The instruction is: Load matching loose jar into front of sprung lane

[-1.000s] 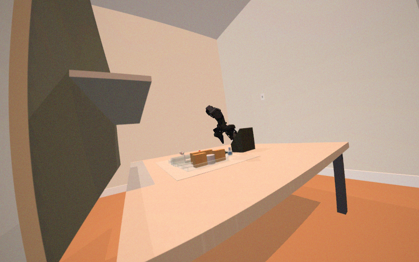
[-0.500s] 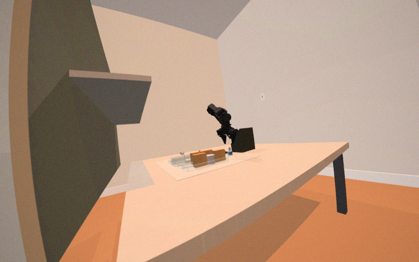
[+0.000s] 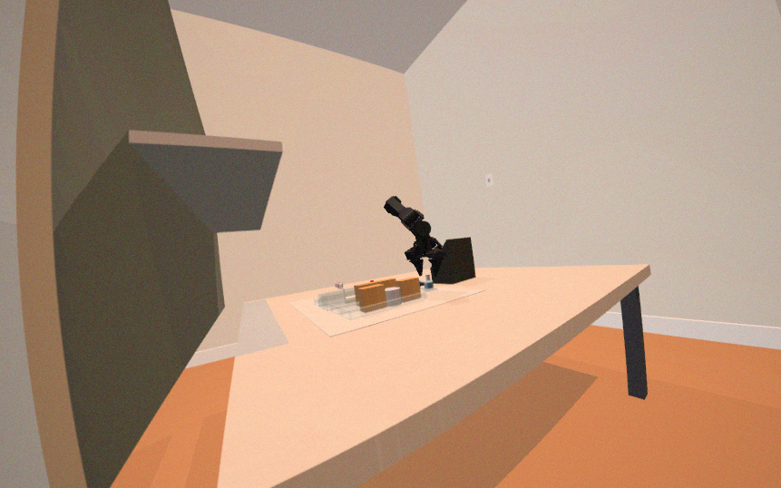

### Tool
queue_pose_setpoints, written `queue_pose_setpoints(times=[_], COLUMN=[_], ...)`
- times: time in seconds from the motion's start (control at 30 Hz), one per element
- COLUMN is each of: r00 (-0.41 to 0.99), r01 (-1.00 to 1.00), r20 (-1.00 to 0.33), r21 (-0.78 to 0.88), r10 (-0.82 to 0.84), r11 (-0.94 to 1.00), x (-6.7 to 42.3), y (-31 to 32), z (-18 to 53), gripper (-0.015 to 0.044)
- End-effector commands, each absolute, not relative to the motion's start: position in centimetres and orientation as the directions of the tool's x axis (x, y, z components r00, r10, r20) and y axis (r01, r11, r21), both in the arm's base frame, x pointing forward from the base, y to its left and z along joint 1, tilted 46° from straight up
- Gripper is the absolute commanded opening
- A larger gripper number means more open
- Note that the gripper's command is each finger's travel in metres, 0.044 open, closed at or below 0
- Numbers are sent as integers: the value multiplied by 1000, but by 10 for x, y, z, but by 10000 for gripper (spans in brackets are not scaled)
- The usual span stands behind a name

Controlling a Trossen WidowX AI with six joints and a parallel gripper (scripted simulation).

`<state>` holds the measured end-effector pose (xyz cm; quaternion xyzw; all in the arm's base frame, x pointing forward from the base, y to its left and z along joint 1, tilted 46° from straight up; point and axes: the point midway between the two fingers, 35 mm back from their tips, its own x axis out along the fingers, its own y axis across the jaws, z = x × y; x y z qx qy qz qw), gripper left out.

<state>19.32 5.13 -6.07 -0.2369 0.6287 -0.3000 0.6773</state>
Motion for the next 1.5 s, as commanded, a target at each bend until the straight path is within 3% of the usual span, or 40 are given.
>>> queue_pose_setpoints(times=[0.0, 0.57, 0.9, 1.13, 1.3, 1.47], r00=[27, 27, 27, 27, 28, 28], r01=[104, 105, 105, 105, 104, 103], r20=[-704, -703, -703, -703, -705, -708], r21=[-704, -705, -705, -705, -703, -700], r10=[-709, -711, -711, -711, -708, -706], r11=[703, 702, 702, 702, 704, 706], x=[192, 193, 193, 193, 195, 197], y=[45, 27, 27, 27, 40, 64], z=[-65, -81, -81, -81, -71, -47], gripper=[440, 440, 177, 131, 0, 0])
